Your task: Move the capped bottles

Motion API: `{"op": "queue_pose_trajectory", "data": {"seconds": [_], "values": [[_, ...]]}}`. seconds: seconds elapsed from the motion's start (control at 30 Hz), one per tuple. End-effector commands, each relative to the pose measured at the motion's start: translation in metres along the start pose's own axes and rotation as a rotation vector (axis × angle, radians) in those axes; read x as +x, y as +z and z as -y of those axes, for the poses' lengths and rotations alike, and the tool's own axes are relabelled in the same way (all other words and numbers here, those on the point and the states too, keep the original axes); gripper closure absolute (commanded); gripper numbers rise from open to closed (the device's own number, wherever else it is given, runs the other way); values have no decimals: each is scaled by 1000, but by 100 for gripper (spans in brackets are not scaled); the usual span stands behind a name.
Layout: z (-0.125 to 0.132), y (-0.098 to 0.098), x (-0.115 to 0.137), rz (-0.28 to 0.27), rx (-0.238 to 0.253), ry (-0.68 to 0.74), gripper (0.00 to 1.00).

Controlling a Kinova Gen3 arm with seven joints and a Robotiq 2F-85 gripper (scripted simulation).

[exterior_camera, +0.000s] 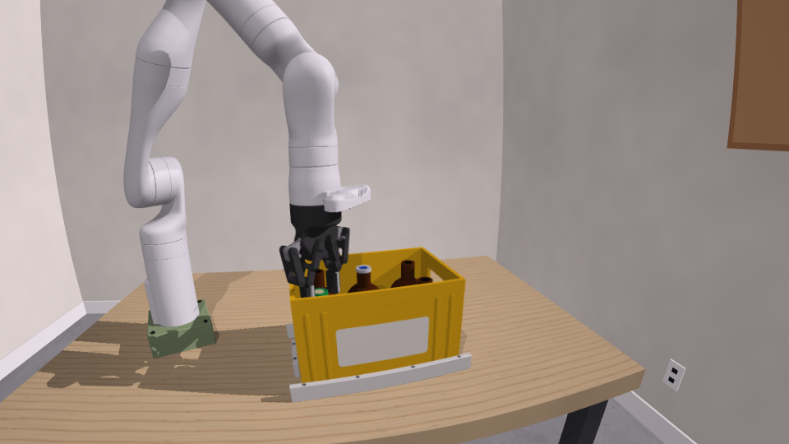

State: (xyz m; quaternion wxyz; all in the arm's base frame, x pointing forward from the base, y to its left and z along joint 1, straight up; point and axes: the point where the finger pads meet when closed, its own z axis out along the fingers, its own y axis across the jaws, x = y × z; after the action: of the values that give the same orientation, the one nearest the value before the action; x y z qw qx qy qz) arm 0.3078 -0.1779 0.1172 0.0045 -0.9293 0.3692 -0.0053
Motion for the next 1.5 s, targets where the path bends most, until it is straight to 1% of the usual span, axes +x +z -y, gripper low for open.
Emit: {"op": "queue_pose_trajectory", "data": {"seconds": [0.0,0.5,0.53,1.47], "values": [[0,0,0,-2,0,0,40],[-1,7,-1,1,-5,2,40],[0,5,-1,0,0,-1,100],[0,5,0,0,0,-1,100]]}}
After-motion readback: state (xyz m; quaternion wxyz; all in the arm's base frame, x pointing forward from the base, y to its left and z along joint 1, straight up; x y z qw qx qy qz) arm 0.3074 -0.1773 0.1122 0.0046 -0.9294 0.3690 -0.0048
